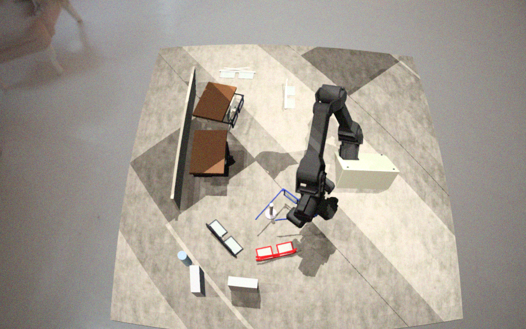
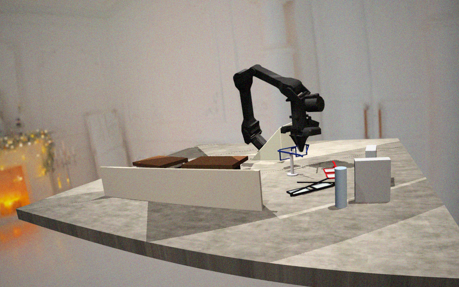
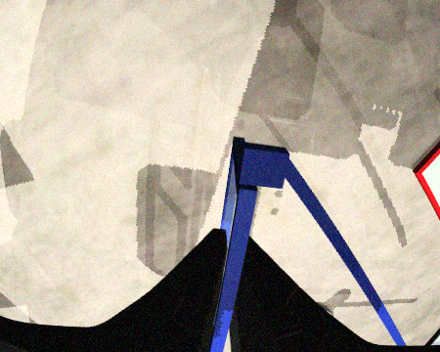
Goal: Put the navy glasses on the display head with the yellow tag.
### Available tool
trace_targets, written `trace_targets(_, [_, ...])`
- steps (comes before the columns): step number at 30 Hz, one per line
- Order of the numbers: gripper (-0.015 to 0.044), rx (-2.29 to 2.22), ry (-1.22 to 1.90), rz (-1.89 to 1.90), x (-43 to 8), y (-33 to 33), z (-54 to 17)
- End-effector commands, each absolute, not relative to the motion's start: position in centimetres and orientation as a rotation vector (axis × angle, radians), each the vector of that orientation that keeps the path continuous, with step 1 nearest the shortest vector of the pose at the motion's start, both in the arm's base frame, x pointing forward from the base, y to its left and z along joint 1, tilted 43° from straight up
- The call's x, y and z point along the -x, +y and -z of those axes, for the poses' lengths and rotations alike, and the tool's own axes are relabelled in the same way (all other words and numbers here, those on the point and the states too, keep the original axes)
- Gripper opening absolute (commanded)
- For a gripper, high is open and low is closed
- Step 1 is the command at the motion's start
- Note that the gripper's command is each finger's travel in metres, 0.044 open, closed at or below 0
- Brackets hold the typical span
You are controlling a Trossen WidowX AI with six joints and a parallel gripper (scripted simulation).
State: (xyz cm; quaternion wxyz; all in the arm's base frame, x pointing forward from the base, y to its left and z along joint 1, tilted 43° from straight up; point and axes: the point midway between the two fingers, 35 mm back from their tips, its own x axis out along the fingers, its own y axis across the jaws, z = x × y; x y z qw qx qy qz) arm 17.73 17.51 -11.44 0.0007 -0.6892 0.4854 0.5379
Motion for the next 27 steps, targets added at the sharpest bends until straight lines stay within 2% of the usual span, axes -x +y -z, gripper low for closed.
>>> trace_targets(1, [0.0, 2.155, 1.526, -1.691, -17.65, 17.52, 11.48])
trace_targets(27, [0.0, 2.156, 1.527, -1.69, -18.5, 17.34, 10.7])
